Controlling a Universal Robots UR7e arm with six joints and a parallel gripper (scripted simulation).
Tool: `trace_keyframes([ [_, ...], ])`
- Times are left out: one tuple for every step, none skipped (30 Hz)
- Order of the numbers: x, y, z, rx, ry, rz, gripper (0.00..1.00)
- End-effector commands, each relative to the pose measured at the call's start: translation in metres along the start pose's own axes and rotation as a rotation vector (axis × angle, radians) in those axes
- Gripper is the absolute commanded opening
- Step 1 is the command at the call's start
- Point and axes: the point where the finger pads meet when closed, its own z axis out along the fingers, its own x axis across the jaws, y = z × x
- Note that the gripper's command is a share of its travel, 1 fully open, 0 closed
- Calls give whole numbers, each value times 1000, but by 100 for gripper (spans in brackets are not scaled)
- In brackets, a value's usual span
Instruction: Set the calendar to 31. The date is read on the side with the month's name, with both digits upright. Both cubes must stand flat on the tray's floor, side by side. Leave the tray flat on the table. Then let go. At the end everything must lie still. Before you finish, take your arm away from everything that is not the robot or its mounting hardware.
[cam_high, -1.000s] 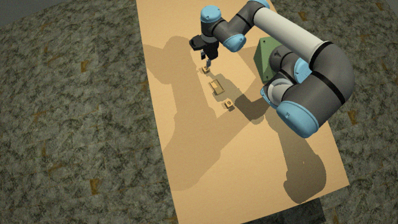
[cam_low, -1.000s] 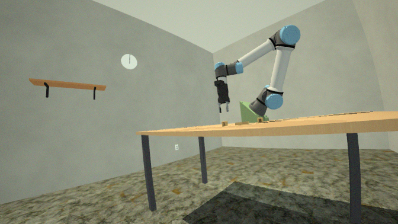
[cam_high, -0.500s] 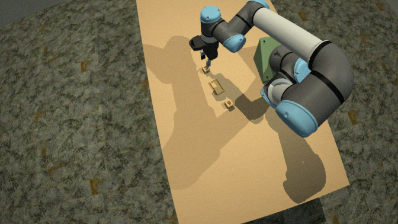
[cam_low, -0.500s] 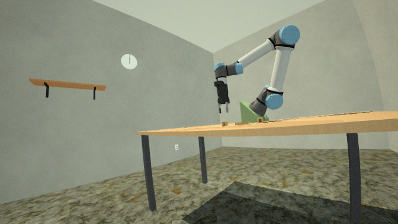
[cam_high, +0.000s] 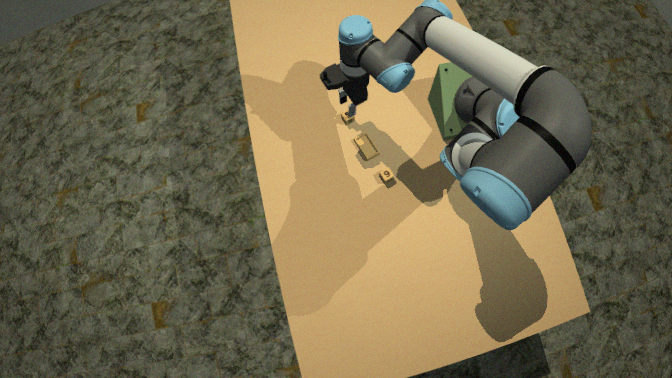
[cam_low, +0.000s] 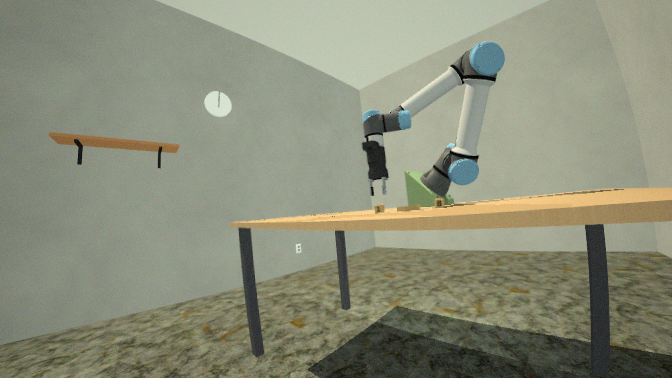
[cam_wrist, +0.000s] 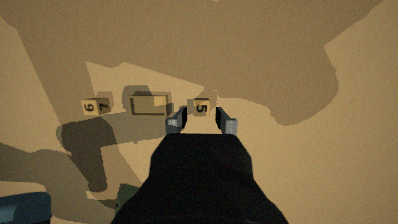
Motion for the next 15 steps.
trace_keyframes([
  [-1, 0, 11, 0, -2, 1, 90],
  [-1, 0, 12, 0, -2, 1, 90],
  [-1, 0, 14, 0, -2, 1, 90],
  [-1, 0, 15, 0, -2, 1, 90],
  [-1, 0, 17, 0, -2, 1, 90],
  [-1, 0, 18, 0, -2, 1, 90],
  [-1, 0, 20, 0, -1, 1, 90],
  [-1, 0, 21, 0, -1, 1, 90],
  [-1, 0, 22, 0, -1, 1, 90],
  [-1, 0, 23, 0, -1, 1, 90],
  [-1, 0, 23, 0, -1, 1, 90],
  [-1, 0, 23, 0, -1, 1, 90],
  [-1, 0, 24, 0, -1, 1, 90],
  [-1, 0, 25, 0, -1, 1, 90],
  [-1, 0, 26, 0, -1, 1, 90],
])
